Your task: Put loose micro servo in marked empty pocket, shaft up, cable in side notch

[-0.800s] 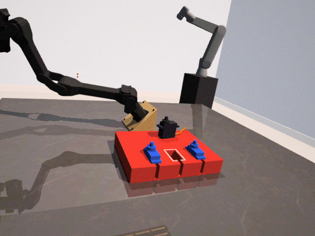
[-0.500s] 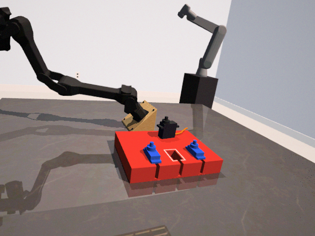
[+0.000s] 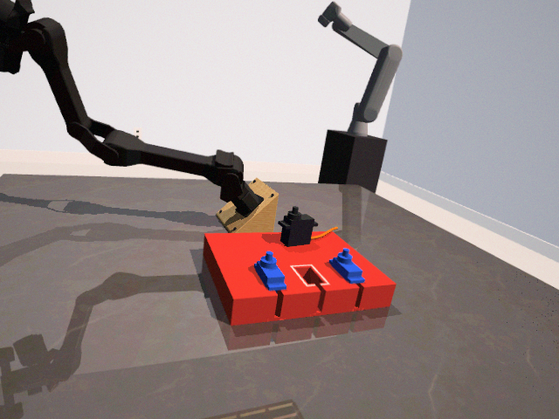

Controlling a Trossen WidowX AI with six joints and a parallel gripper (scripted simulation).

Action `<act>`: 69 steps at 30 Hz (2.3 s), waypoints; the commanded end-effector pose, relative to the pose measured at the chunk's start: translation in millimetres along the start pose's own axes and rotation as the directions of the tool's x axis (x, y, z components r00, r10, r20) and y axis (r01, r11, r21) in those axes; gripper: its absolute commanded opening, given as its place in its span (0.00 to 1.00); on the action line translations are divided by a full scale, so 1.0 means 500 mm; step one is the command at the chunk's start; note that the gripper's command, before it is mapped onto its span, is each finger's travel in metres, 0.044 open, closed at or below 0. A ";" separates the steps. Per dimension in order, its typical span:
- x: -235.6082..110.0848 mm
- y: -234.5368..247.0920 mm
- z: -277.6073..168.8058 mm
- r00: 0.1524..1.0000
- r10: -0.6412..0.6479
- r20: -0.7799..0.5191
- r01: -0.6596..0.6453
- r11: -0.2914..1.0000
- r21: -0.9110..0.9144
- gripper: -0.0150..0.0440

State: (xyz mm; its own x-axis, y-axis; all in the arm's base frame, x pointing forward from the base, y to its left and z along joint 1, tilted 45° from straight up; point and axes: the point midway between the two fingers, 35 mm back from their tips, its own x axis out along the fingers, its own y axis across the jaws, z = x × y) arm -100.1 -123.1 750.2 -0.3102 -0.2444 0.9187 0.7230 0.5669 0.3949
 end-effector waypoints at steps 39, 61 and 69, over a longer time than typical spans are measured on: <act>-0.246 0.497 0.142 0.715 0.689 0.117 -0.698 0.695 0.173 1.00; -0.548 0.720 0.179 0.276 0.954 0.114 -0.940 0.243 0.239 1.00; -0.702 0.778 0.178 0.043 0.995 0.090 -0.971 0.020 0.239 1.00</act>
State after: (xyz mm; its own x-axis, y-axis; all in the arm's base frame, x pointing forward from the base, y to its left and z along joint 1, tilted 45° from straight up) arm 221.2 242.6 602.3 0.6148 0.6096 0.5003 0.2243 0.4730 -0.8520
